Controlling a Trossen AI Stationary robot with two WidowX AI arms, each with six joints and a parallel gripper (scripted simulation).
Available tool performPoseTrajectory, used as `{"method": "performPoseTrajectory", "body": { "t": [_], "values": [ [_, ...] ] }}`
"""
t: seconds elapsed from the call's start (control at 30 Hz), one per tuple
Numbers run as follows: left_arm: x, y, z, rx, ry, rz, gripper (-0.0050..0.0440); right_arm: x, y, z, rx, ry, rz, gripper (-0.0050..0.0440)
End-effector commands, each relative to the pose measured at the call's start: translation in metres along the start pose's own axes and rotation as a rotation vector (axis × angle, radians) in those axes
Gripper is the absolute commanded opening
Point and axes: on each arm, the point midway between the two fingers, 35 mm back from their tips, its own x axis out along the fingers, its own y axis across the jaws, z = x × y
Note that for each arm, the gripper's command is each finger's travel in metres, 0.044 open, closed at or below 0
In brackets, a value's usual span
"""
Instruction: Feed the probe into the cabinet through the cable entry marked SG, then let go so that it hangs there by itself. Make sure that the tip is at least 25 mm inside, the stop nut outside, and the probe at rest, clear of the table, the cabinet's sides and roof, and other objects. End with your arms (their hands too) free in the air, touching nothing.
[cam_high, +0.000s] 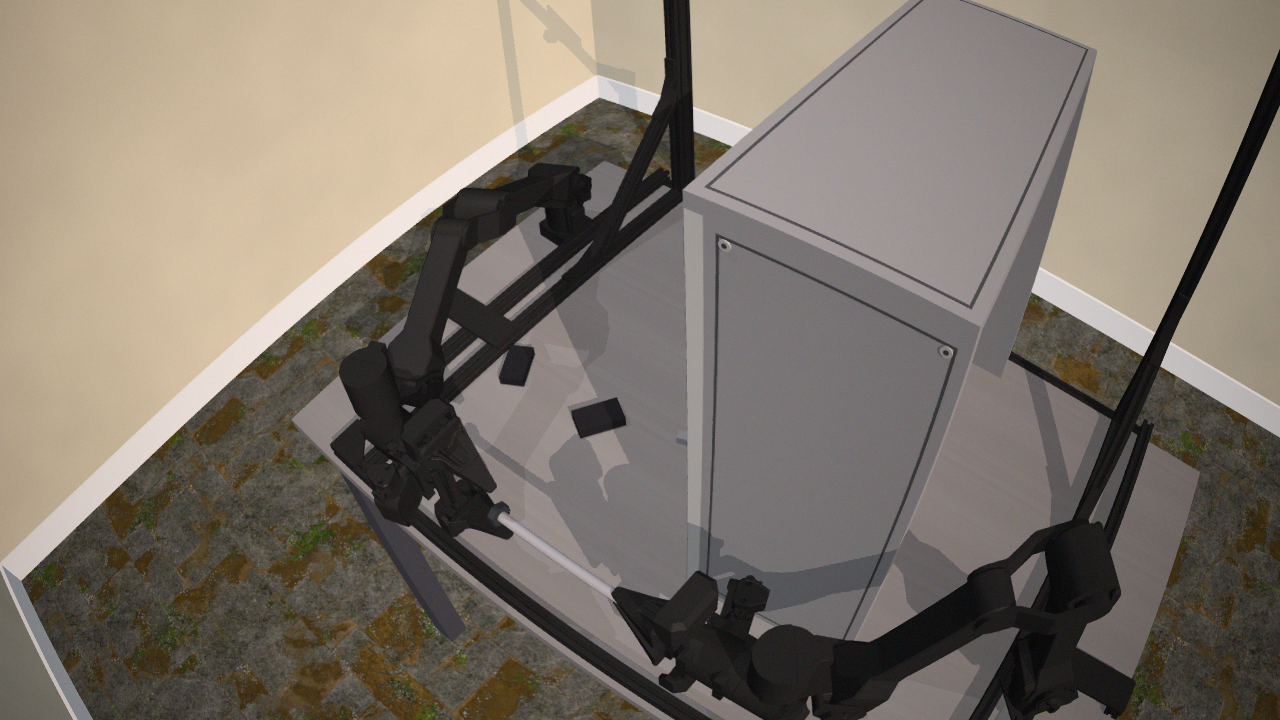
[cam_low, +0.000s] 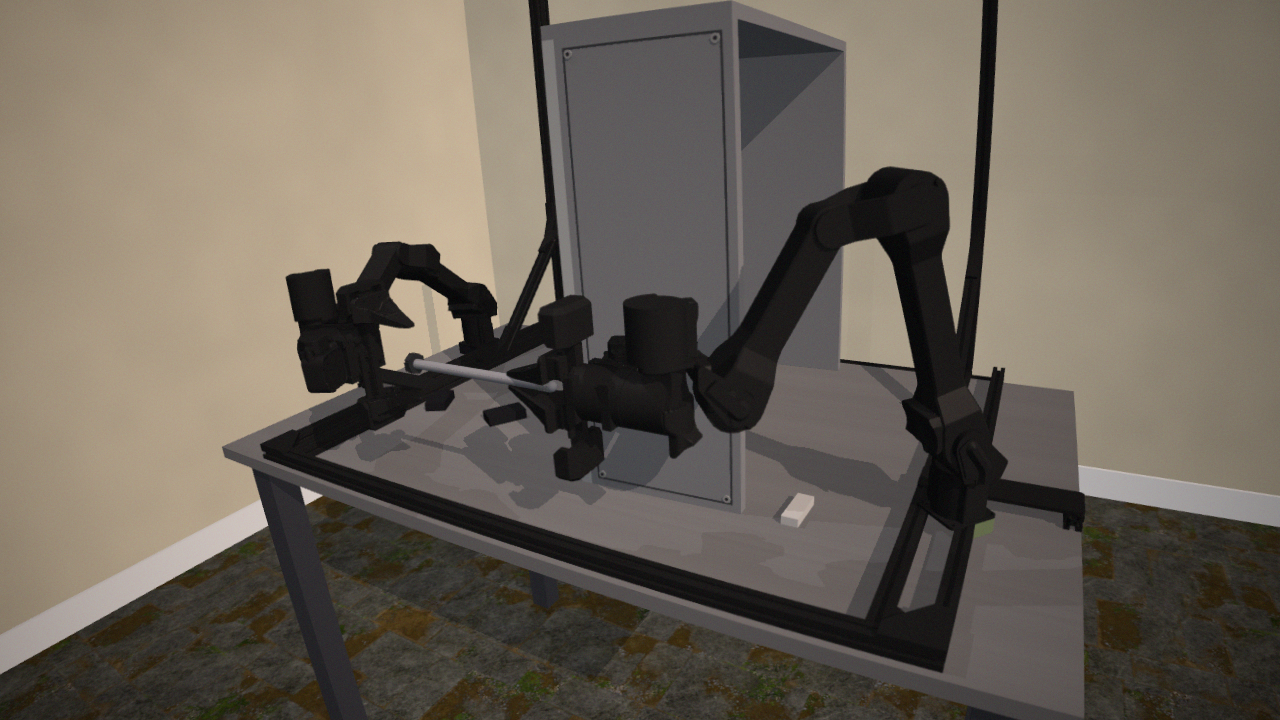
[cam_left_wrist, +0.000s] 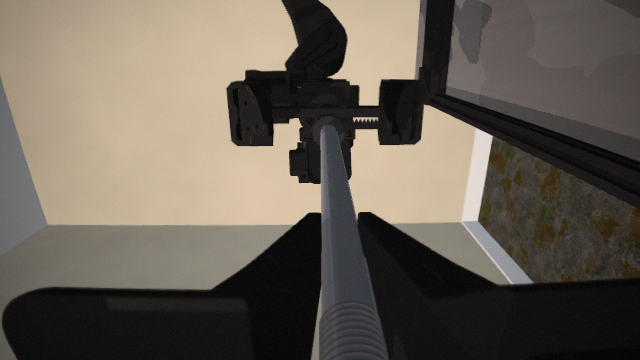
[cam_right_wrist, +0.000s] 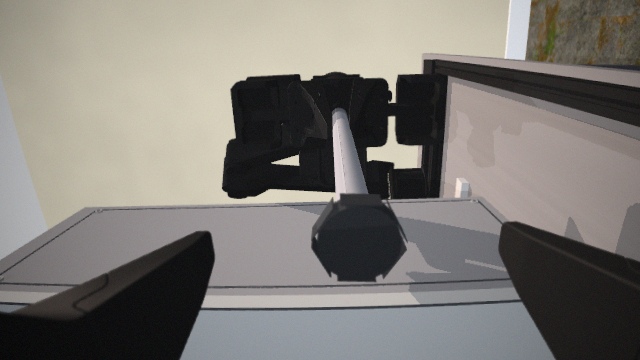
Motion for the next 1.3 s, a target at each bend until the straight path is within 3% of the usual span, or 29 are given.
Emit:
{"method": "performPoseTrajectory", "body": {
  "t": [0.0,1.27],
  "values": [
    [0.0,0.0,0.0,0.001,0.003,-0.001,0.0,0.004,-0.001,0.001,0.003,-0.003,0.001,0.044],
    [0.0,0.0,0.0,0.001,0.003,-0.001,0.0,0.029,-0.001,0.001,0.003,-0.012,0.001,0.044]
  ]
}}
